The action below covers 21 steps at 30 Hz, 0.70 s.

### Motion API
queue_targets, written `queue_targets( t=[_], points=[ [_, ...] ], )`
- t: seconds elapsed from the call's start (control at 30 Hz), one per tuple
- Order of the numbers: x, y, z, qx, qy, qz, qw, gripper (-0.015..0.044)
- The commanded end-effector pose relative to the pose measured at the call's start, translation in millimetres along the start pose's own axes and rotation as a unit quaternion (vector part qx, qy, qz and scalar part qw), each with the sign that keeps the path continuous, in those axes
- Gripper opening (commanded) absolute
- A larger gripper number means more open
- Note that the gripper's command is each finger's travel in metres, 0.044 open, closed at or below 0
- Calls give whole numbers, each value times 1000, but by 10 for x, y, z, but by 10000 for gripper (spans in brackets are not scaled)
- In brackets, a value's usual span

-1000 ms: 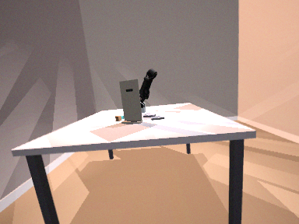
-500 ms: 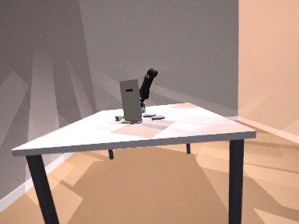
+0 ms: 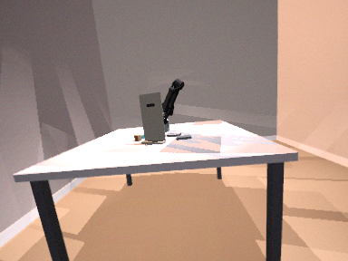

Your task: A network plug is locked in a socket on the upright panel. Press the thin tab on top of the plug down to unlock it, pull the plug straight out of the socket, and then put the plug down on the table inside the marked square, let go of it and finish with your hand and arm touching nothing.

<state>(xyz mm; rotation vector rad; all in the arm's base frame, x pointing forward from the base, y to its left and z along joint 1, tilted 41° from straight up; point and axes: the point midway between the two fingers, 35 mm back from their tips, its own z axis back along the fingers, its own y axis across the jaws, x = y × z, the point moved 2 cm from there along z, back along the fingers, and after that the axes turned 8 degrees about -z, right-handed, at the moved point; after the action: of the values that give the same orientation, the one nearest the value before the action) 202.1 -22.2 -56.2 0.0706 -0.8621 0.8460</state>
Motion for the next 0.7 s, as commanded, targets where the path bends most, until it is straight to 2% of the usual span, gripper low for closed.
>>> queue_targets(
  t=[0.0,0.67],
  points=[
    [2,8,28,0,-1,1,1000,156],
    [-16,-30,118,1,1,1,1000,156]
  ],
)
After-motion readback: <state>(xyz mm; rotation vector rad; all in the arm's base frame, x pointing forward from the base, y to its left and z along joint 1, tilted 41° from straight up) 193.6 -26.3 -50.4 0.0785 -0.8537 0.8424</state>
